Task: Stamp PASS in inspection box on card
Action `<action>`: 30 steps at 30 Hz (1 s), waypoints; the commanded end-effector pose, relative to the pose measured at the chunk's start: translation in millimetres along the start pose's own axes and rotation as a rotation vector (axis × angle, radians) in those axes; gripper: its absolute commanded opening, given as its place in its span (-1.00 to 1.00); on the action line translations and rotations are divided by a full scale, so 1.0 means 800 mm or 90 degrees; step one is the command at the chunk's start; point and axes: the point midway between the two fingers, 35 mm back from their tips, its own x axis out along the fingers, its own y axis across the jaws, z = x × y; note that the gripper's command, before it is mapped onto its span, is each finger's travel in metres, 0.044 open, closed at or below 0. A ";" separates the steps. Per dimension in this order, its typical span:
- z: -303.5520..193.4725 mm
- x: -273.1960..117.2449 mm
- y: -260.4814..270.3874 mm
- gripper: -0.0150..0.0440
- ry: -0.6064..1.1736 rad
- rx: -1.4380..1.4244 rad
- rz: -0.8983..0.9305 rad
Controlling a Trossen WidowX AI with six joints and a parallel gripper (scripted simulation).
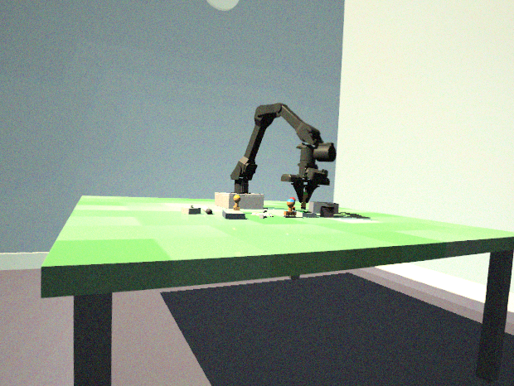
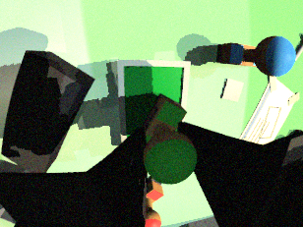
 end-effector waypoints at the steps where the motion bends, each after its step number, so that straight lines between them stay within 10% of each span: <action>1: 0.003 -0.014 0.001 -0.49 -0.008 -0.001 0.006; 30: 0.001 -0.056 -0.020 -0.49 -0.009 -0.024 0.005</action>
